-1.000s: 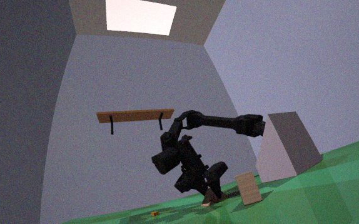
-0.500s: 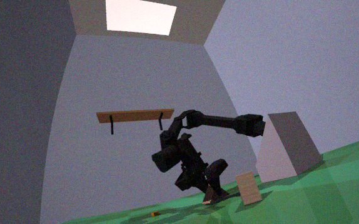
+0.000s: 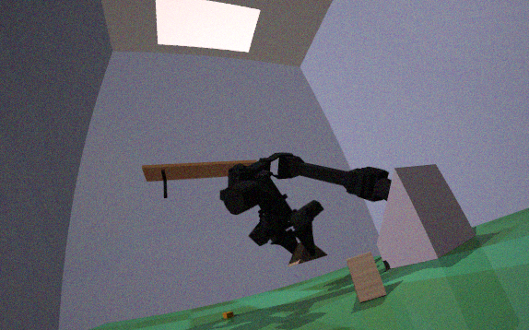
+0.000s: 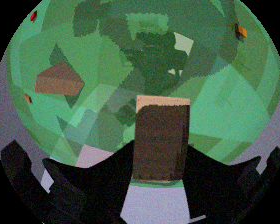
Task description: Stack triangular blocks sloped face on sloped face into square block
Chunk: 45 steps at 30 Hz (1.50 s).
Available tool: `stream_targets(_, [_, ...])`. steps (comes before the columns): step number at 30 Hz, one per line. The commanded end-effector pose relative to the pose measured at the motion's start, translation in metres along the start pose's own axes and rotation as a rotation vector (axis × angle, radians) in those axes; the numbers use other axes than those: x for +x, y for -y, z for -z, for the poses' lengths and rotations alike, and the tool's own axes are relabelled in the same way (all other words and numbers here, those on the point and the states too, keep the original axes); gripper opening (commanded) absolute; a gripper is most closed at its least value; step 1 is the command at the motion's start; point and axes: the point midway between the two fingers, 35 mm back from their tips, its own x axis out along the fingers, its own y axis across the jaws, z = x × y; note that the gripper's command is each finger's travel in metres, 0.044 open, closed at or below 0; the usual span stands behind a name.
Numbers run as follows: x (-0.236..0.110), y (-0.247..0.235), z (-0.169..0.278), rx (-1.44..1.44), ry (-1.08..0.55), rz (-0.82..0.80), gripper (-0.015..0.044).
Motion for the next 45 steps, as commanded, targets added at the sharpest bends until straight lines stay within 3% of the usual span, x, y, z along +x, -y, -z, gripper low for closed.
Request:
stream_targets(1, [-0.017,0.002,0.008,0.01,0.011,-0.002,0.0])
stream_targets(10, [-0.015,0.0,0.01,-0.041,0.034,-0.029,0.0])
stream_targets(28, [-0.007,0.0,0.02,-0.359,0.323,-0.159,0.0])
stream_targets(45, [-0.008,0.005,0.024,-0.652,0.665,-0.059,0.0])
